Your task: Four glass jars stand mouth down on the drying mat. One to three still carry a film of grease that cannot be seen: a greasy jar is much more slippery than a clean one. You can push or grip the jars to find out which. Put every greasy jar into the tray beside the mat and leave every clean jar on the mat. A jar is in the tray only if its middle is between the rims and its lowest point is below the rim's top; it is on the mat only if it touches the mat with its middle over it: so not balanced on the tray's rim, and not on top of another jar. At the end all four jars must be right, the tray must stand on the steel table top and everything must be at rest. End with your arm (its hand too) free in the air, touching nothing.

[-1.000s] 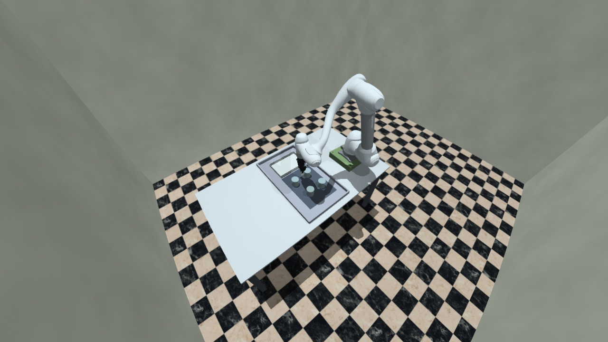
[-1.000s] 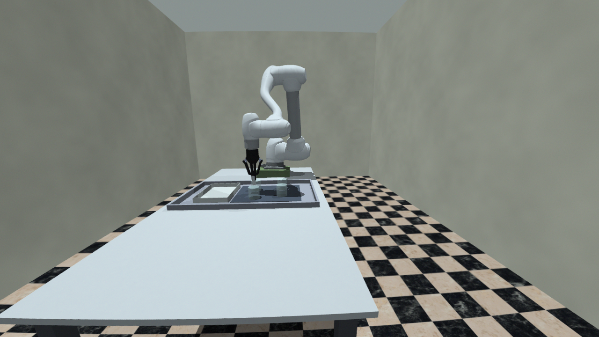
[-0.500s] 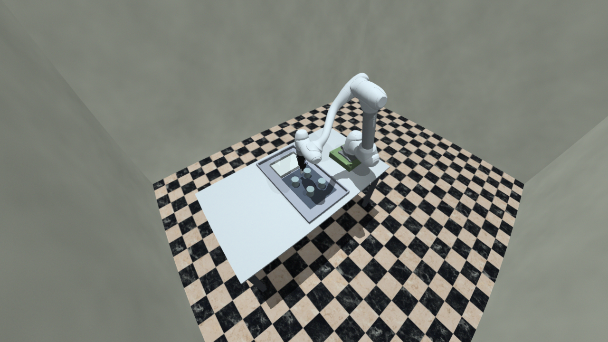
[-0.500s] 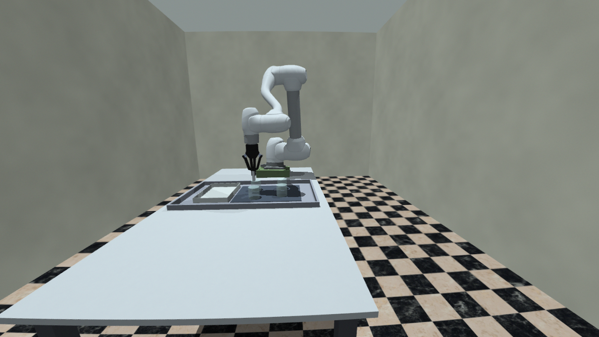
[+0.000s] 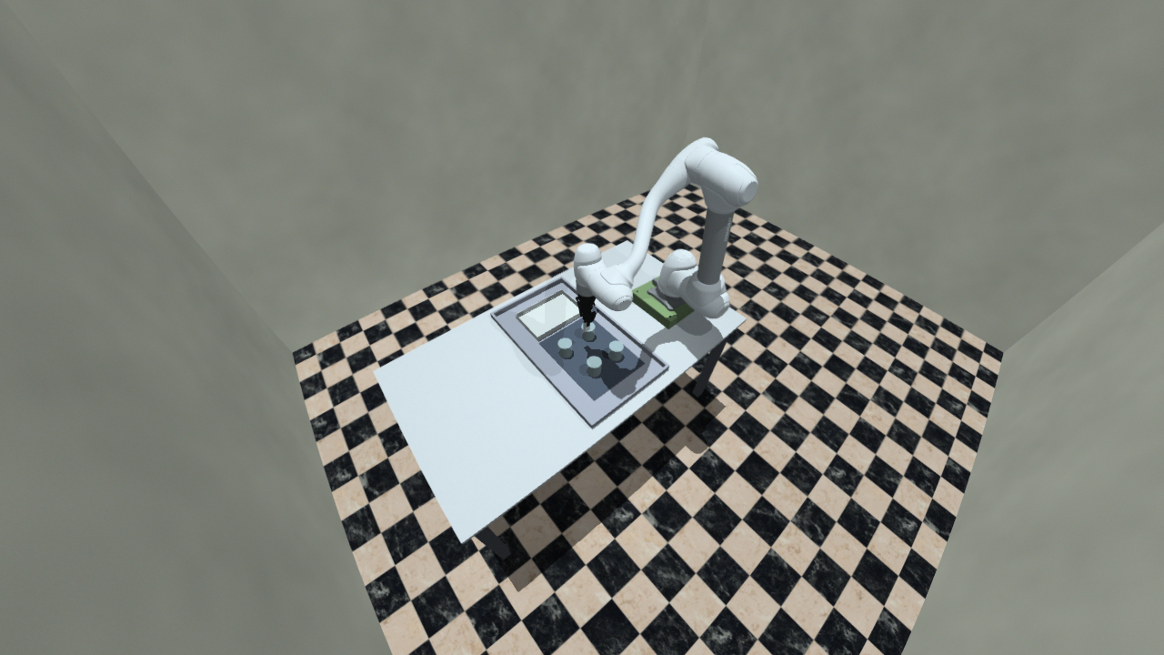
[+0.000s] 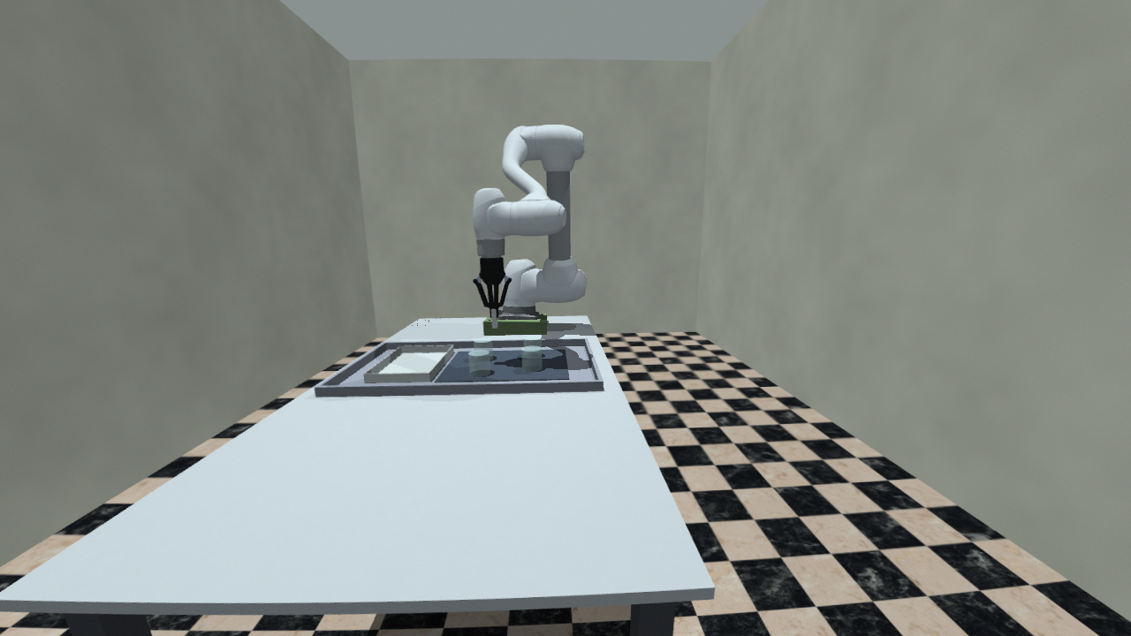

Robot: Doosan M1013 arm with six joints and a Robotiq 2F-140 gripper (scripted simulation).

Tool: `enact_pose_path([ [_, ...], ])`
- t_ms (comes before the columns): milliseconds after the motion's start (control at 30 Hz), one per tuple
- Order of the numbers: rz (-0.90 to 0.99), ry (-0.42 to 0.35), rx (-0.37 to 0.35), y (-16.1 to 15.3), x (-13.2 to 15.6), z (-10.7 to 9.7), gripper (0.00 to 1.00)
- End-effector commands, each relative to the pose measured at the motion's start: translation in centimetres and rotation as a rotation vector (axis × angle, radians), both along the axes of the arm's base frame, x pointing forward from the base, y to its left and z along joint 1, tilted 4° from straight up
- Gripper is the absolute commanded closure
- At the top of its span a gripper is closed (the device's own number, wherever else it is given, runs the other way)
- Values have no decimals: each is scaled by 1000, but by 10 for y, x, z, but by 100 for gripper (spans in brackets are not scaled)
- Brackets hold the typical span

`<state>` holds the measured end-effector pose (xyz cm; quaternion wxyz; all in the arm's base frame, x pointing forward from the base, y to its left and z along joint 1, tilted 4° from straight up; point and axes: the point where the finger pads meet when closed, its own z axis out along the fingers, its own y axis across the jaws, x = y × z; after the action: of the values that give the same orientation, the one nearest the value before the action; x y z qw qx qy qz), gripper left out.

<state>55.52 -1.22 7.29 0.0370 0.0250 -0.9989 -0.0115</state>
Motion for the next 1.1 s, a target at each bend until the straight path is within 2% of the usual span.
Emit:
enact_pose_path([
  [0,-1,0,-1,34,-5,1,100],
  [100,-1,0,-1,57,-9,2,100],
  [167,-1,0,-1,57,-9,2,100],
  [433,-1,0,-1,120,-19,4,100],
  [500,-1,0,-1,120,-19,4,100],
  [667,-1,0,-1,121,-21,-20,100],
  [733,-1,0,-1,121,-21,-20,100],
  [1067,-1,0,-1,122,-25,-67,100],
])
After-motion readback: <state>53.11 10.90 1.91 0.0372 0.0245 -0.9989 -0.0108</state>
